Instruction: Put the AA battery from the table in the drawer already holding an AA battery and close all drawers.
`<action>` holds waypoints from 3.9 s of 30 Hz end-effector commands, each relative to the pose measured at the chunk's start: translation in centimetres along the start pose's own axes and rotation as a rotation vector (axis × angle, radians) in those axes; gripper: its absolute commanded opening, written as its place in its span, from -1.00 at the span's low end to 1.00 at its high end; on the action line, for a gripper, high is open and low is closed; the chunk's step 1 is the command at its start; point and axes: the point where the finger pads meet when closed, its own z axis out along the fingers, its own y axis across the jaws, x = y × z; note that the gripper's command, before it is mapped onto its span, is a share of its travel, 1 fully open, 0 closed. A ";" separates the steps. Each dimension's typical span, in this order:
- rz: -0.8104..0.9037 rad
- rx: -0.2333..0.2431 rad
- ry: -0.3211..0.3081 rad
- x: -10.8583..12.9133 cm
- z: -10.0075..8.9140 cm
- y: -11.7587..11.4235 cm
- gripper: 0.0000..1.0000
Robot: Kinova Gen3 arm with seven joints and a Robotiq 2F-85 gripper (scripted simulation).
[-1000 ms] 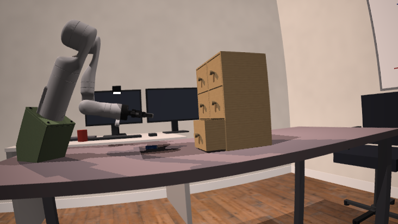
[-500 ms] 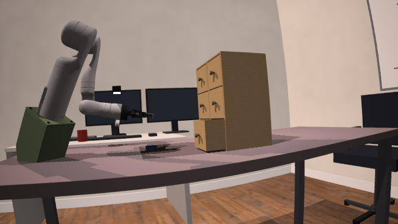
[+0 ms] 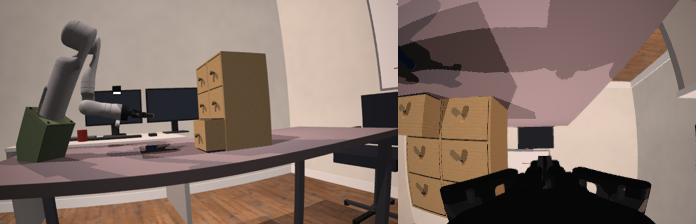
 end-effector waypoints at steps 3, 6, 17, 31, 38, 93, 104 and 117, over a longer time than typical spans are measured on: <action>-0.002 0.000 -0.001 0.0 0.1 -0.4 -1.00; -0.002 0.000 -0.001 0.1 0.1 -0.7 -1.00; -0.002 0.000 -0.001 0.2 0.4 -1.7 -1.00; -0.002 0.000 -0.001 0.6 0.7 -3.4 -1.00; -0.002 0.000 -0.001 0.8 1.0 -4.5 -1.00; -0.002 0.000 -0.001 2.7 3.3 -15.1 -1.00; -0.002 0.000 -0.001 3.2 3.8 -17.5 -1.00; -0.002 0.000 -0.001 3.7 4.3 -20.1 -1.00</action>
